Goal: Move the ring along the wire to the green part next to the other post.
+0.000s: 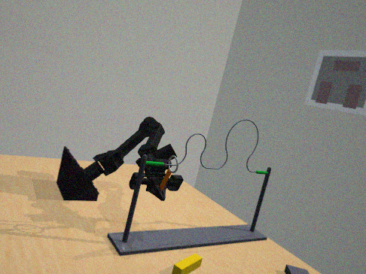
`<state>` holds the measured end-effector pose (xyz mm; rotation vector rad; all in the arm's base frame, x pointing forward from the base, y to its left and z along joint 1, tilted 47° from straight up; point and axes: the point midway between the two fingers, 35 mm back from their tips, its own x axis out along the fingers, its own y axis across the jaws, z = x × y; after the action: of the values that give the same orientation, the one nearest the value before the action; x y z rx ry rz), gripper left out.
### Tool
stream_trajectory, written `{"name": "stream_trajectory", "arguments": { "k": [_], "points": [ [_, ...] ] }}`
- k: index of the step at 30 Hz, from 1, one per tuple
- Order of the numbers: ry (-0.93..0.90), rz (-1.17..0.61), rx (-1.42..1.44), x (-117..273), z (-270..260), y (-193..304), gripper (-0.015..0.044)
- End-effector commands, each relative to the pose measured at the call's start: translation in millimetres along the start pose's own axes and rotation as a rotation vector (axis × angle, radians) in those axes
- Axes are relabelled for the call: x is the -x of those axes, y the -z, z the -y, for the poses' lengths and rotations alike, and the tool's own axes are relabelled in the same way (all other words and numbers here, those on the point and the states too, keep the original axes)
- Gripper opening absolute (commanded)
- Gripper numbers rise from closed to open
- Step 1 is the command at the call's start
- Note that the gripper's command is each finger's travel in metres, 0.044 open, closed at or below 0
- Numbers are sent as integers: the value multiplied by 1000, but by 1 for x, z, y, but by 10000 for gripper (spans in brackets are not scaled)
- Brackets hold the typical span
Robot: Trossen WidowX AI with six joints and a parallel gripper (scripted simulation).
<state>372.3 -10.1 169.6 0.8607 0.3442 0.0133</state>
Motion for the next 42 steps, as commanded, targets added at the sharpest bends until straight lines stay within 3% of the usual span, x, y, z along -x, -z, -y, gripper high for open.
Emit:
{"name": "stream_trajectory", "arguments": {
  "k": [1,42],
  "points": [
    [24,-1,24,-1,11,2,-150],
    [45,7,70,-5,57,0,-150]
  ]
}}
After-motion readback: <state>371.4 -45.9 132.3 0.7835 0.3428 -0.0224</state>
